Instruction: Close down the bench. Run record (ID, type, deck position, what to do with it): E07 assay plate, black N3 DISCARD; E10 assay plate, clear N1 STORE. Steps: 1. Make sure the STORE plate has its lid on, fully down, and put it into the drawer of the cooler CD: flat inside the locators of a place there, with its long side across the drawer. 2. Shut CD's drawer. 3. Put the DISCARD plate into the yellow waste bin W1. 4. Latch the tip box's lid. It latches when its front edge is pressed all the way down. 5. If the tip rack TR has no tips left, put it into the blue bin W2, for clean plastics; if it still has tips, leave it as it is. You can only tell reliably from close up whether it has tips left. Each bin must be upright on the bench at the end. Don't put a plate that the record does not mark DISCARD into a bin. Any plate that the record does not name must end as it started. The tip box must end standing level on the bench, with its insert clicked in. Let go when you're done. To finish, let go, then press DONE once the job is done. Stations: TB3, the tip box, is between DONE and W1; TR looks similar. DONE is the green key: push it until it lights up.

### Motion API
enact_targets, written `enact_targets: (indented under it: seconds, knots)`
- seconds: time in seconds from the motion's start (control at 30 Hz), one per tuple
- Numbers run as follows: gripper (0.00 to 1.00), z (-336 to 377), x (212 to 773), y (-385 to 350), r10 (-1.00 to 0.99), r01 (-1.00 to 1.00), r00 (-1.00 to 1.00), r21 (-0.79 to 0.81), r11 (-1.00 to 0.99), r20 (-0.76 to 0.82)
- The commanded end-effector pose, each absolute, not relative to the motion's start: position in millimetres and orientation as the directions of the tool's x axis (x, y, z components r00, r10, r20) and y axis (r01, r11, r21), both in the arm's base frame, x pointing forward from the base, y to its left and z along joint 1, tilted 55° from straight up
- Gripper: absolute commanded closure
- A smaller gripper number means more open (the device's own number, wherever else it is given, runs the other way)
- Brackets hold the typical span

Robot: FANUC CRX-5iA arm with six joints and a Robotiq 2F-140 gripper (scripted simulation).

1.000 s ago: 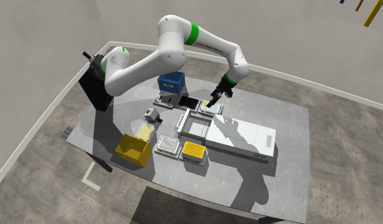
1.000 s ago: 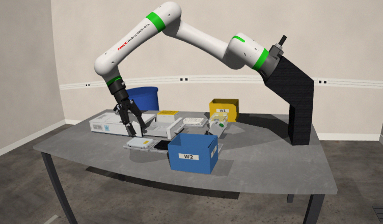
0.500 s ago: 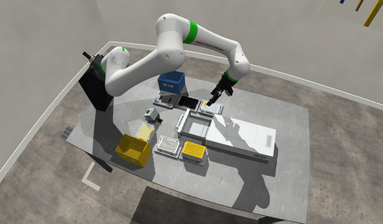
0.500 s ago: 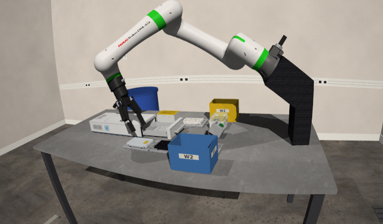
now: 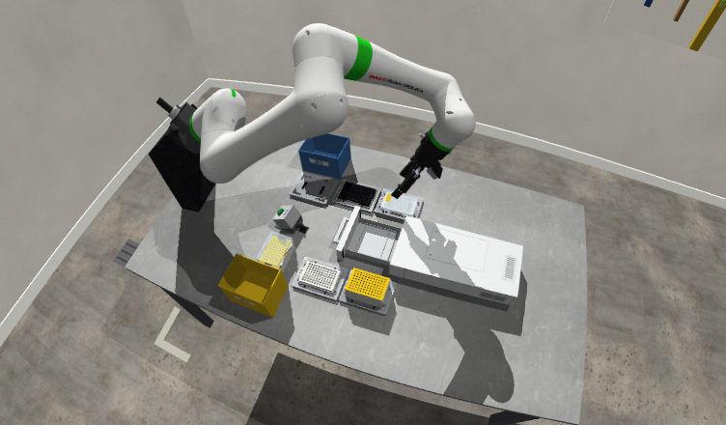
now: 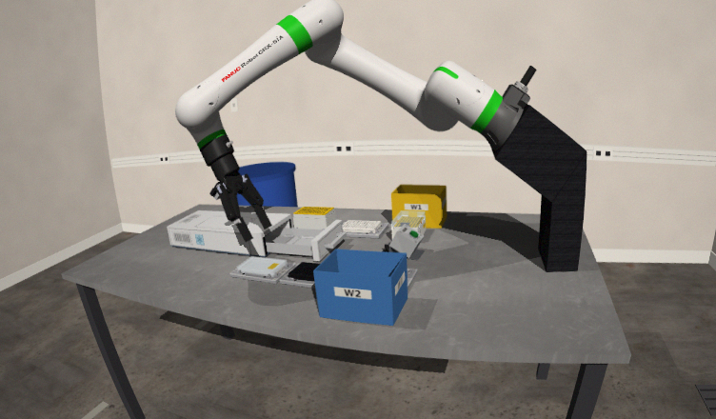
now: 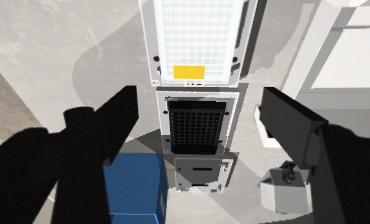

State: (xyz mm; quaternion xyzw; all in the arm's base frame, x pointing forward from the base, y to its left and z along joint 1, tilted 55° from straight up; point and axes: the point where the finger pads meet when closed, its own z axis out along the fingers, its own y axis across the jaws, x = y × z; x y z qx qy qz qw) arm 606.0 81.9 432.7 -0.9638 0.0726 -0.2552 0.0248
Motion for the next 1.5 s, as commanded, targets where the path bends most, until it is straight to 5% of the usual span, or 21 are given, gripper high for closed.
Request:
enact_targets:
  seconds: [0.0, 1.47]
  knots:
    - [0.3, 436, 603, 82, -0.153, -0.127, 0.858, -0.085, -0.988, 0.49]
    - [0.3, 445, 589, 83, -0.153, -0.127, 0.858, -0.085, -0.988, 0.49]
